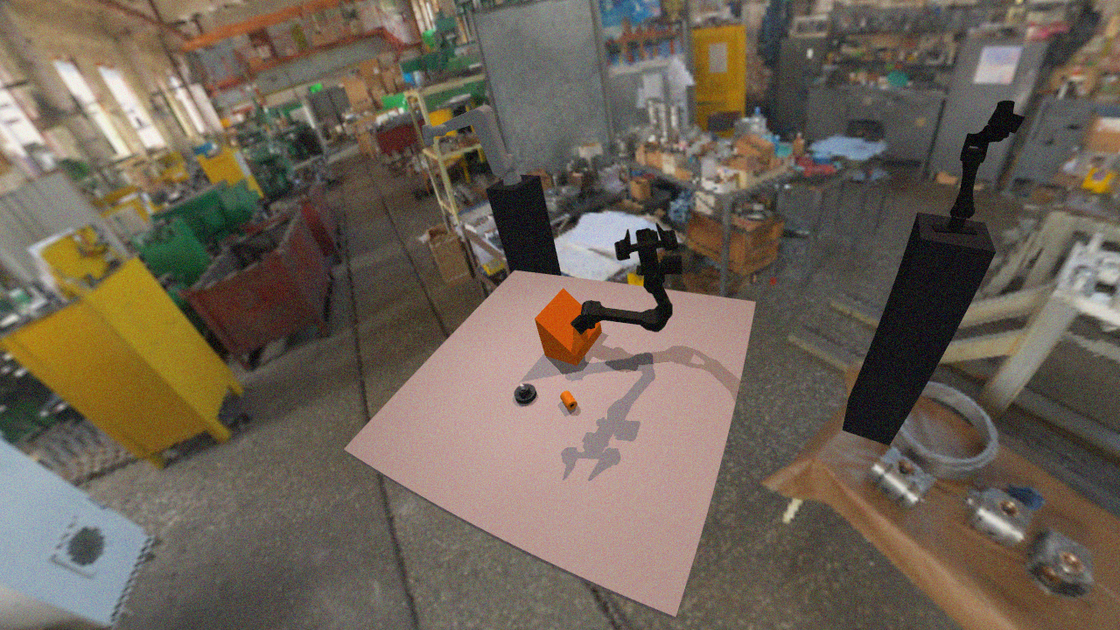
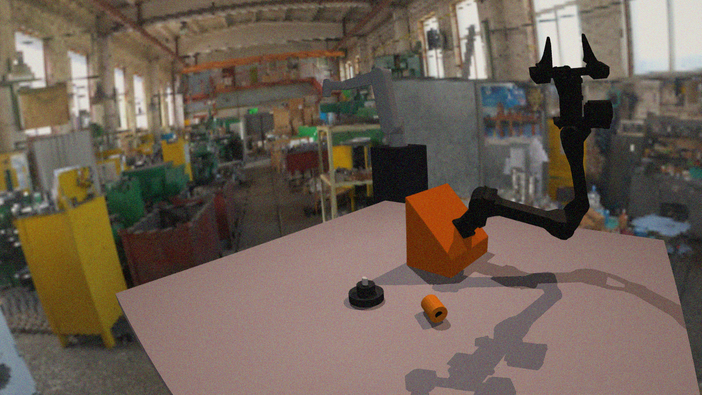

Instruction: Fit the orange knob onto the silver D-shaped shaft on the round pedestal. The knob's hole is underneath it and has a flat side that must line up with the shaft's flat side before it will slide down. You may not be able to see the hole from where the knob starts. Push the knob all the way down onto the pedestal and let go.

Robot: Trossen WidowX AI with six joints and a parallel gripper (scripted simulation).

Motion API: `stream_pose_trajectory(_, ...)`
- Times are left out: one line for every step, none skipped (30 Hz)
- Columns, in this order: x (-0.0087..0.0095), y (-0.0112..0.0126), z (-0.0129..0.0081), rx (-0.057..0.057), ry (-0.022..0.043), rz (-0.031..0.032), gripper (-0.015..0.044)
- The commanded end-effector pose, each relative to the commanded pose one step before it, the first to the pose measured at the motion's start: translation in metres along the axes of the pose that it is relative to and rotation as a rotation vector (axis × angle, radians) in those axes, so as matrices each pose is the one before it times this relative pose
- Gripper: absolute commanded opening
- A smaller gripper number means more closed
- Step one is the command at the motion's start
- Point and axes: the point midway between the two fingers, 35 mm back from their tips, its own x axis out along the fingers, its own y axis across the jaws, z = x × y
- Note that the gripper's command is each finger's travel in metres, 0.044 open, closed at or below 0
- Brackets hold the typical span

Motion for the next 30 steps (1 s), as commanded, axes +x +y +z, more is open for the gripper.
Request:
stream_pose_trajectory(0.00101,-0.00240,-0.00020,0.0031,0.00320,-0.00820,0.0426)
stream_pose_trajectory(0.00297,-0.00719,-0.00066,0.0093,0.00967,-0.02460,0.0440)
stream_pose_trajectory(0.00491,-0.01193,-0.00121,0.0156,0.01634,-0.04097,0.0440)
stream_pose_trajectory(0.00685,-0.01658,-0.00190,0.0220,0.02331,-0.05731,0.0440)
stream_pose_trajectory(0.00860,-0.02054,-0.00264,0.0279,0.02985,-0.07170,0.0440)
stream_pose_trajectory(0.00894,-0.01901,-0.00282,0.0302,0.02879,-0.06851,0.0440)
stream_pose_trajectory(0.00665,-0.01279,-0.00205,0.0222,0.02008,-0.04743,0.0440)
stream_pose_trajectory(0.00572,-0.01067,-0.00177,0.0185,0.01706,-0.04004,0.0440)
stream_pose_trajectory(0.00678,-0.01250,-0.00220,0.0216,0.02026,-0.04733,0.0440)
stream_pose_trajectory(0.00765,-0.01385,-0.00259,0.0239,0.02277,-0.05303,0.0440)
stream_pose_trajectory(0.00754,-0.01503,-0.00253,0.0132,0.02031,-0.05343,0.0440)
stream_pose_trajectory(0.00784,-0.01521,-0.00298,0.0128,0.02161,-0.05479,0.0440)
stream_pose_trajectory(0.00793,-0.01488,-0.00331,0.0124,0.02227,-0.05450,0.0440)
stream_pose_trajectory(0.00802,-0.01444,-0.00359,0.0128,0.02292,-0.05413,0.0440)
stream_pose_trajectory(0.00814,-0.01394,-0.00383,0.0143,0.02370,-0.05395,0.0440)
stream_pose_trajectory(0.00826,-0.01351,-0.00399,0.0157,0.02427,-0.05397,0.0440)
stream_pose_trajectory(0.00844,-0.01315,-0.00413,0.0179,0.02497,-0.05447,0.0440)
stream_pose_trajectory(0.00865,-0.01286,-0.00421,0.0200,0.02548,-0.05522,0.0440)
stream_pose_trajectory(0.00884,-0.01272,-0.00423,0.0209,0.02554,-0.05602,0.0440)
stream_pose_trajectory(0.00902,-0.01265,-0.00422,0.0212,0.02530,-0.05683,0.0440)
stream_pose_trajectory(0.00855,-0.01310,-0.00385,0.0093,0.02345,-0.05188,0.0440)
stream_pose_trajectory(0.00862,-0.01295,-0.00390,0.0089,0.02327,-0.05192,0.0440)
stream_pose_trajectory(0.00868,-0.01276,-0.00393,0.0086,0.02298,-0.05189,0.0440)
stream_pose_trajectory(0.00892,-0.01241,-0.00383,0.0124,0.02257,-0.05384,0.0440)
stream_pose_trajectory(0.00915,-0.01222,-0.00375,0.0150,0.02217,-0.05560,0.0440)
stream_pose_trajectory(0.00948,-0.01211,-0.00366,0.0182,0.02179,-0.05812,0.0440)
stream_pose_trajectory(0.00975,-0.01205,-0.00355,0.0200,0.02121,-0.05996,0.0440)
stream_pose_trajectory(0.00998,-0.01201,-0.00344,0.0209,0.02047,-0.06144,0.0440)
stream_pose_trajectory(0.01024,-0.01201,-0.00332,0.0215,0.01964,-0.06289,0.0440)
stream_pose_trajectory(0.01038,-0.01189,-0.00315,0.0218,0.01852,-0.06363,0.0440)
